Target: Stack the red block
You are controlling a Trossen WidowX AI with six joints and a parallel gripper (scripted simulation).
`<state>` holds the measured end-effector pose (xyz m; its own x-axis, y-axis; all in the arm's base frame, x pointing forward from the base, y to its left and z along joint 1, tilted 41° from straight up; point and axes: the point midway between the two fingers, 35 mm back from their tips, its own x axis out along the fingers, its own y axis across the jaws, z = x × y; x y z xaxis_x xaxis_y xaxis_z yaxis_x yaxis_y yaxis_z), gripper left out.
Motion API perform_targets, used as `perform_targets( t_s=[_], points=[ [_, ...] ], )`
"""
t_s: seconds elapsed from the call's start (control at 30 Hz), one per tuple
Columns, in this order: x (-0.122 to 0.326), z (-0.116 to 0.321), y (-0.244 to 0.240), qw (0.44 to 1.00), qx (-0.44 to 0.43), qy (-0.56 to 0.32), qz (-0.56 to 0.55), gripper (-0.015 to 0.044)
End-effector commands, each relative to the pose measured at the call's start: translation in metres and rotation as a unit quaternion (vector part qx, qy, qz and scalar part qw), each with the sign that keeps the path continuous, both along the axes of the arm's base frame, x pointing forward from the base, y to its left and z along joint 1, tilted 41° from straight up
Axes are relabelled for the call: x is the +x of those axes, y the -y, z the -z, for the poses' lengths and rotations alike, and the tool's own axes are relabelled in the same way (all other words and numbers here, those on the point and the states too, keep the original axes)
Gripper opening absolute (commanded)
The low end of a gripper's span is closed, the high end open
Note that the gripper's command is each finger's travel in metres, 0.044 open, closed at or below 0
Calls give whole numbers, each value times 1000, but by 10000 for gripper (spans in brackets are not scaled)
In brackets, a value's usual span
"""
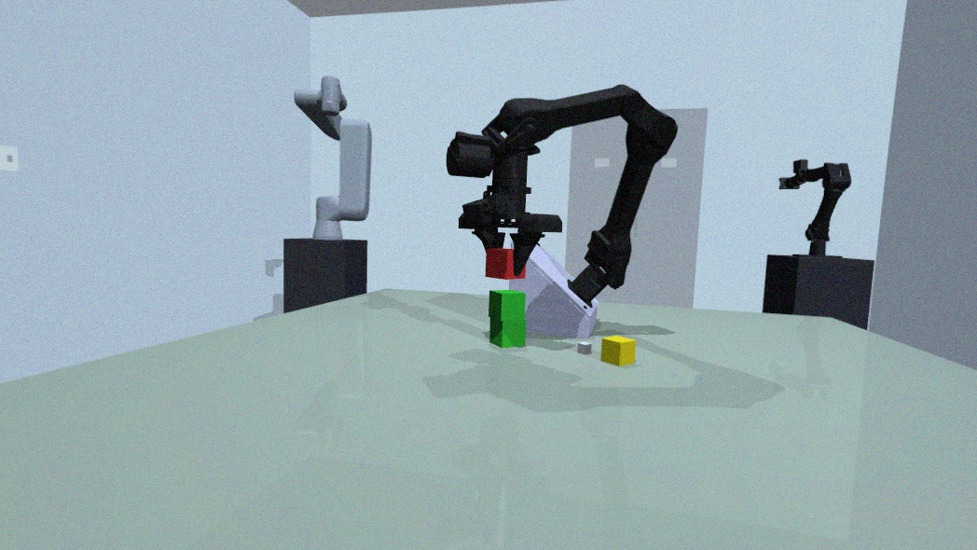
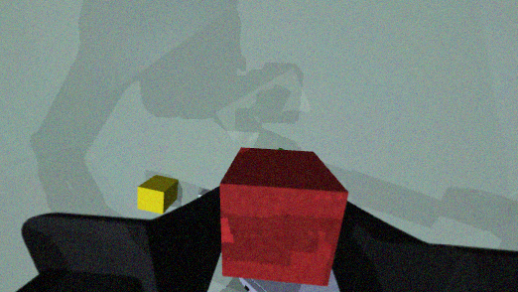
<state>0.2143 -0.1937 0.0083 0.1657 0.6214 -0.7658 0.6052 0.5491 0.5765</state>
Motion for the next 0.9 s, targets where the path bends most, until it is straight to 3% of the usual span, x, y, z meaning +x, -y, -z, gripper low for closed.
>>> perform_targets(
  t_s=[0.0,0.27,0.87],
  points=[
    [-16,3,-1,1000,-3,3,-2,0],
    [-48,10,-9,1000,1,4,-3,0],
    [-43,29,-24,1000,1,4,-3,0]
  ],
)
